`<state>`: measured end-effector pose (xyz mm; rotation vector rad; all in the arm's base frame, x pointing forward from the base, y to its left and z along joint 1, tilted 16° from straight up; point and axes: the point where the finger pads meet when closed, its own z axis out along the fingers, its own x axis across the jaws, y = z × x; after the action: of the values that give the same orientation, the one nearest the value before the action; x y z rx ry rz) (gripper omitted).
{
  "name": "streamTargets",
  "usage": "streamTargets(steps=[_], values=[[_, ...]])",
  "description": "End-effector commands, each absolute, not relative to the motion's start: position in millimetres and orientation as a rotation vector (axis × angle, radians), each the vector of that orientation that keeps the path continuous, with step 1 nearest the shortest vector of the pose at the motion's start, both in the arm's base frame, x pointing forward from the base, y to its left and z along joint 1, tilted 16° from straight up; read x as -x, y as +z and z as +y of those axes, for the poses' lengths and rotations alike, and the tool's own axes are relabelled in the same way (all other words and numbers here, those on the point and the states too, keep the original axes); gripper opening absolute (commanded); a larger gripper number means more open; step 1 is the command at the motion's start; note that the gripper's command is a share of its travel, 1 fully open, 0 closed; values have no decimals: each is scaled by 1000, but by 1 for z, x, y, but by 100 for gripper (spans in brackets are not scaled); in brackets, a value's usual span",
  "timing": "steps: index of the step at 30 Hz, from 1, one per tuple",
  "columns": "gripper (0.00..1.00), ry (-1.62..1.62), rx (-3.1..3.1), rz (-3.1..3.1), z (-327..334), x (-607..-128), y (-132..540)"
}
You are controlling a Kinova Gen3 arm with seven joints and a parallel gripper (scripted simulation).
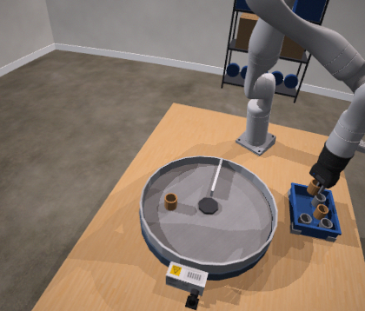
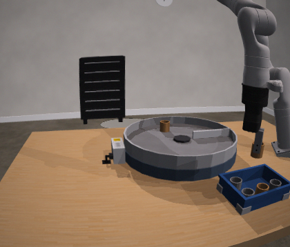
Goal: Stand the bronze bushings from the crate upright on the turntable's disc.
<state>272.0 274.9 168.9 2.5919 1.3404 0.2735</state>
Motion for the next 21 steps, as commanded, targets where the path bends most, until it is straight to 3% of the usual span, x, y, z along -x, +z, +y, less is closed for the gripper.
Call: streamTargets(steps=[1, 21], values=[[0, 297, -2594, 1332, 277, -274, 178], [0, 297, -2594, 1332, 277, -274, 181]])
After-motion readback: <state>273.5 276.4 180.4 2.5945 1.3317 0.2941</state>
